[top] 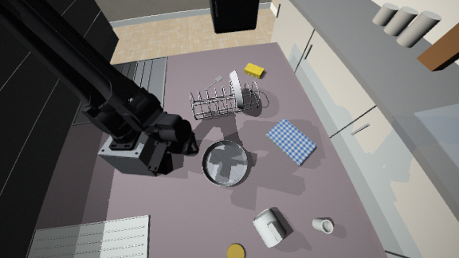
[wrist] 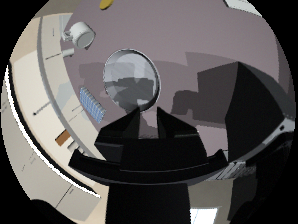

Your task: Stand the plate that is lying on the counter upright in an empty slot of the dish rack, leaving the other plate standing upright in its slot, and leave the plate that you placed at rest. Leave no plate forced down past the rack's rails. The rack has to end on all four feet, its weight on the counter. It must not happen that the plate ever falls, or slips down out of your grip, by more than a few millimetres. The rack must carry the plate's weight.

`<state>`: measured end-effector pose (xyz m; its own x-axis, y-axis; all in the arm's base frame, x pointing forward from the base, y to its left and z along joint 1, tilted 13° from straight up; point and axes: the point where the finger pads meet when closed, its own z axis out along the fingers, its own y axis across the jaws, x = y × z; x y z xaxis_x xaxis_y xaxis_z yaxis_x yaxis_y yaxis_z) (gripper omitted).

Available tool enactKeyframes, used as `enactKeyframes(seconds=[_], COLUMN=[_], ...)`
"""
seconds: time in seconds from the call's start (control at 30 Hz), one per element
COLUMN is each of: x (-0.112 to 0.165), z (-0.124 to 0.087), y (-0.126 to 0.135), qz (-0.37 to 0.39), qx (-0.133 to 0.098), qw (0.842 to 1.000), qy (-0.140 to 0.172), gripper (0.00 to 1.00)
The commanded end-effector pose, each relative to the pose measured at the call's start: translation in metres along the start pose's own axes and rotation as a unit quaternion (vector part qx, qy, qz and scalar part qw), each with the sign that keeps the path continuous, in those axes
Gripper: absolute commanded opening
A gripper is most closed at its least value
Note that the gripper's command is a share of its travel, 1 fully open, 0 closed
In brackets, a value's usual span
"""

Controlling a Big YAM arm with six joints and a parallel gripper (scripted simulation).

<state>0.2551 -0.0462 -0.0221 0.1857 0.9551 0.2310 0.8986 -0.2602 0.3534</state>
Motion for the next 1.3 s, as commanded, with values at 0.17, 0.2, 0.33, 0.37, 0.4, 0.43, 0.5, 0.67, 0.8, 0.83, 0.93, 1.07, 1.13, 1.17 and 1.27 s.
enactKeyframes(seconds=[0.17, 0.2, 0.33, 0.37, 0.4, 0.43, 0.5, 0.67, 0.8, 0.83, 0.93, 1.07, 1.13, 1.17, 1.27], x=[0.0, 0.0, 0.0, 0.0, 0.0, 0.0, 0.0, 0.0, 0.0, 0.0, 0.0, 0.001, 0.002, 0.002, 0.002], z=[-0.003, -0.003, -0.003, -0.003, -0.003, -0.003, -0.003, -0.003, -0.003, -0.003, -0.003, 0.001, 0.004, 0.006, 0.009], y=[0.018, 0.018, 0.018, 0.018, 0.018, 0.018, 0.018, 0.018, 0.018, 0.018, 0.018, 0.011, 0.002, 0.0, -0.002], qz=[-0.003, -0.003, -0.003, -0.003, -0.003, -0.003, -0.003, -0.003, -0.003, -0.003, -0.003, -0.002, -0.001, 0.0, 0.0], qx=[-0.017, -0.017, -0.017, -0.017, -0.017, -0.017, -0.017, -0.017, -0.017, -0.017, -0.017, -0.01, -0.003, -0.002, -0.002], qw=[1.0, 1.0, 1.0, 1.0, 1.0, 1.0, 1.0, 1.0, 1.0, 1.0, 1.0, 1.0, 1.0, 1.0, 1.0], qy=[-0.002, -0.002, -0.002, -0.002, -0.002, -0.002, -0.002, -0.002, -0.002, -0.002, -0.002, -0.001, 0.0, 0.0, 0.0], gripper=[0.26, 0.26, 0.26, 0.26, 0.26, 0.26, 0.26, 0.26, 0.26, 0.26, 0.26, 0.26, 0.26, 0.26, 0.26])
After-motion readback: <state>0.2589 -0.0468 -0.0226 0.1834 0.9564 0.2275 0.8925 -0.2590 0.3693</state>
